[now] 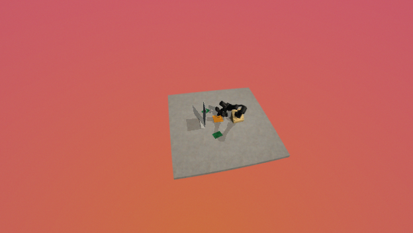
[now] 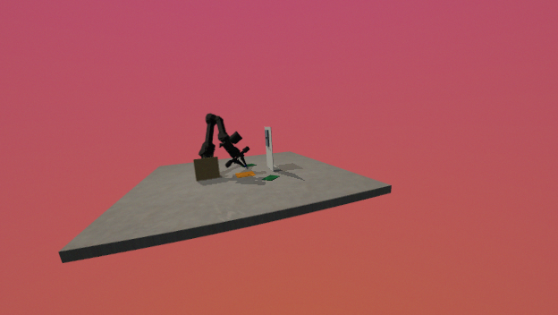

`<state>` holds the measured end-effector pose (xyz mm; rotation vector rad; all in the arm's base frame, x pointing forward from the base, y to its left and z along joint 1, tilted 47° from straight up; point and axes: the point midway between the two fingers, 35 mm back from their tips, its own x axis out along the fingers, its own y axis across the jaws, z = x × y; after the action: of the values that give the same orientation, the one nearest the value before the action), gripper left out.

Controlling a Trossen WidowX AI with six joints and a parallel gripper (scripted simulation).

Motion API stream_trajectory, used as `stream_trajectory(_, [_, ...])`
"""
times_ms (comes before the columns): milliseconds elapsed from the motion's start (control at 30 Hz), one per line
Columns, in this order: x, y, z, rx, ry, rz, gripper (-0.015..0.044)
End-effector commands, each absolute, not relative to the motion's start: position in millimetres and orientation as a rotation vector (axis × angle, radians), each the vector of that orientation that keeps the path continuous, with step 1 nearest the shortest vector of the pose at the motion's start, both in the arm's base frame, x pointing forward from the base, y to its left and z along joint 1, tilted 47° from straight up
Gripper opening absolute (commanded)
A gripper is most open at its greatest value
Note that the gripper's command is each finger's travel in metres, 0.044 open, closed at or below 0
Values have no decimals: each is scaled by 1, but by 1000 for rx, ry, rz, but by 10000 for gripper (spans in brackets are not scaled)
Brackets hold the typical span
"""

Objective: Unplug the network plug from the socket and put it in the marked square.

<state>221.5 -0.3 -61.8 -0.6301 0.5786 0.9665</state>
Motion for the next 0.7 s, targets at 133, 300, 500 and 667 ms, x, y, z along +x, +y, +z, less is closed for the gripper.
stream_trajectory(133, [217,7,-69,-616,591,972,0])
stream_trajectory(300, [216,11,-72,-615,590,972,0])
stream_trajectory(500, [215,15,-75,-614,589,972,0])
stream_trajectory(667, [214,19,-78,-614,588,972,0])
